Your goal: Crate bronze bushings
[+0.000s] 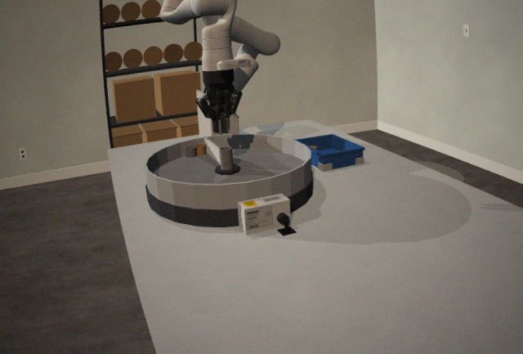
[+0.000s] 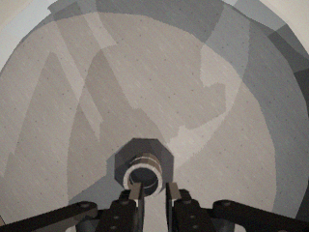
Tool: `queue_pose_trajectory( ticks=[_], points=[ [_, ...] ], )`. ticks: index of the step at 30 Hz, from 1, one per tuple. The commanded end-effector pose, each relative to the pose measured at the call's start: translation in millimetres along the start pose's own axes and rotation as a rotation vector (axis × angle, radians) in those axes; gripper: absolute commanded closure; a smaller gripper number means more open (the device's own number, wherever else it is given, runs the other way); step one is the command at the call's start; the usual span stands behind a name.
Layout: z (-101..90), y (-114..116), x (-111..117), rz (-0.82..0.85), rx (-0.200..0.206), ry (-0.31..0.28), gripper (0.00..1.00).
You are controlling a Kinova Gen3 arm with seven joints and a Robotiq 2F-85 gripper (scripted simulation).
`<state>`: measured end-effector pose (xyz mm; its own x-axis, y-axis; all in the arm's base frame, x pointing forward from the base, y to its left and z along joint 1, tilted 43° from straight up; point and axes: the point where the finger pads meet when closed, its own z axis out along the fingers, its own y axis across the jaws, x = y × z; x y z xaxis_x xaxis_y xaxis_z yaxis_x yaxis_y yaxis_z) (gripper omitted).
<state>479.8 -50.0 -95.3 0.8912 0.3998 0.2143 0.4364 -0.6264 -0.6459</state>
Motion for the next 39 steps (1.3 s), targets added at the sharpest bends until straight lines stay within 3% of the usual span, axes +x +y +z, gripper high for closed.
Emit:
queue_pose_trajectory(
  ticks=[1,32,37,39],
  points=[
    [-1.2,0.4,0.2,0.000,-0.002,0.001,0.84],
    [-1.2,0.4,0.2,0.000,-0.002,0.001,0.84],
    [3.7,-11.4,-34.3,-0.209,-0.002,0.001,0.86],
    [3.7,-11.4,-34.3,-0.209,-0.002,0.001,0.86]
  ],
)
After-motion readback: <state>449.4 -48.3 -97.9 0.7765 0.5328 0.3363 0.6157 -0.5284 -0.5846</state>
